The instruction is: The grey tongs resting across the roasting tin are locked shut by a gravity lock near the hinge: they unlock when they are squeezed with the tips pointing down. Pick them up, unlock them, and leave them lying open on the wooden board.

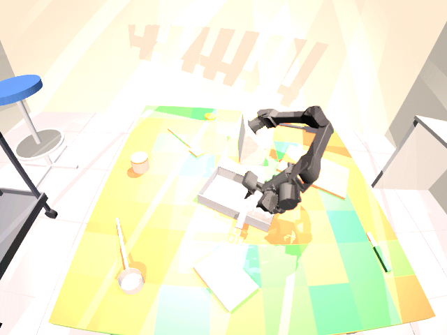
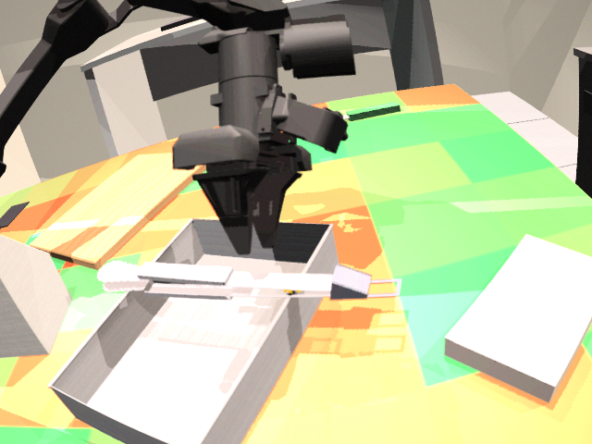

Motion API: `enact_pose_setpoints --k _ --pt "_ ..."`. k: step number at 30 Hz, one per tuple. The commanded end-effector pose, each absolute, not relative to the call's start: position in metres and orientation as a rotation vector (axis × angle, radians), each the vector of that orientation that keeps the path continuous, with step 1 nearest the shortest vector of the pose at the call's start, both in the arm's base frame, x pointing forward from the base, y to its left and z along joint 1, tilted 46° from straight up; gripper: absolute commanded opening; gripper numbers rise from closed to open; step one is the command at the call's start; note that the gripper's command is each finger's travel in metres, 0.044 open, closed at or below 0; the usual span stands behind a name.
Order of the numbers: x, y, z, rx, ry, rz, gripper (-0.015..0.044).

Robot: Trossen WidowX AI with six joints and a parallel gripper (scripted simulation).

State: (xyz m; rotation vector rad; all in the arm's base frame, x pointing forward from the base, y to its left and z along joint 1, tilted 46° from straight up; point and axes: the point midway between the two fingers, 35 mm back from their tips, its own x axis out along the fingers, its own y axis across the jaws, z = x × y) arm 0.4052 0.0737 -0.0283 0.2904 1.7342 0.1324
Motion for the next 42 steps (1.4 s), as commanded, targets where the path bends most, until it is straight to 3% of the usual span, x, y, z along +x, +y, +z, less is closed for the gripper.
enact_pose_setpoints --k 1,42 --pt "0.402 0.078 -0.037 0.293 1.747 0.134 0.026" --pt "0.389 0.094 -0.095 0.294 1.748 0.135 0.026"
